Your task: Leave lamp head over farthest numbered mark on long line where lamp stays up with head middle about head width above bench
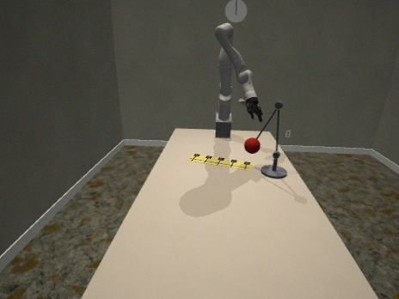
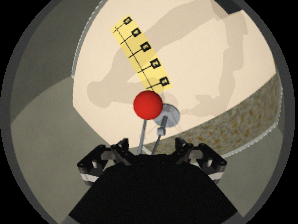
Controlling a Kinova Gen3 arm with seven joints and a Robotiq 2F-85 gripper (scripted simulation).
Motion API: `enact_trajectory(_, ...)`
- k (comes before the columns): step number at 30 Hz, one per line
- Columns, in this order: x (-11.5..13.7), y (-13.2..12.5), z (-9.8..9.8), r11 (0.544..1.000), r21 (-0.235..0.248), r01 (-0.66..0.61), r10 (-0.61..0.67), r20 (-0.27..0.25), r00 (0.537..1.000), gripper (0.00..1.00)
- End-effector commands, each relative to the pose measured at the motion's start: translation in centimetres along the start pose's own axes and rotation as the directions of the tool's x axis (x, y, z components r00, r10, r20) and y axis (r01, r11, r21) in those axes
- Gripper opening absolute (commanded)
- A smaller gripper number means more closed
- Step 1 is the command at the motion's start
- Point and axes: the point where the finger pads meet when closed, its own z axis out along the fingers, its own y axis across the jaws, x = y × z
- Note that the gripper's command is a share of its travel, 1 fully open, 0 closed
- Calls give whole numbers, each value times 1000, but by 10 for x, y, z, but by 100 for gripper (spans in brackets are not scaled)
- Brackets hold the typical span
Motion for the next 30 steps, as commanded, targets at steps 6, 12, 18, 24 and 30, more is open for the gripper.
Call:
enact_trajectory(6,6,-30,2,994,-102,-26,31,54,998,100)
enact_trajectory(12,6,-36,5,985,-171,-6,13,44,999,100)
enact_trajectory(18,7,-44,11,960,-280,29,-7,79,997,100)
enact_trajectory(24,7,-52,16,921,-384,67,-24,115,993,100)
enact_trajectory(30,8,-57,14,905,-418,82,-21,148,989,100)
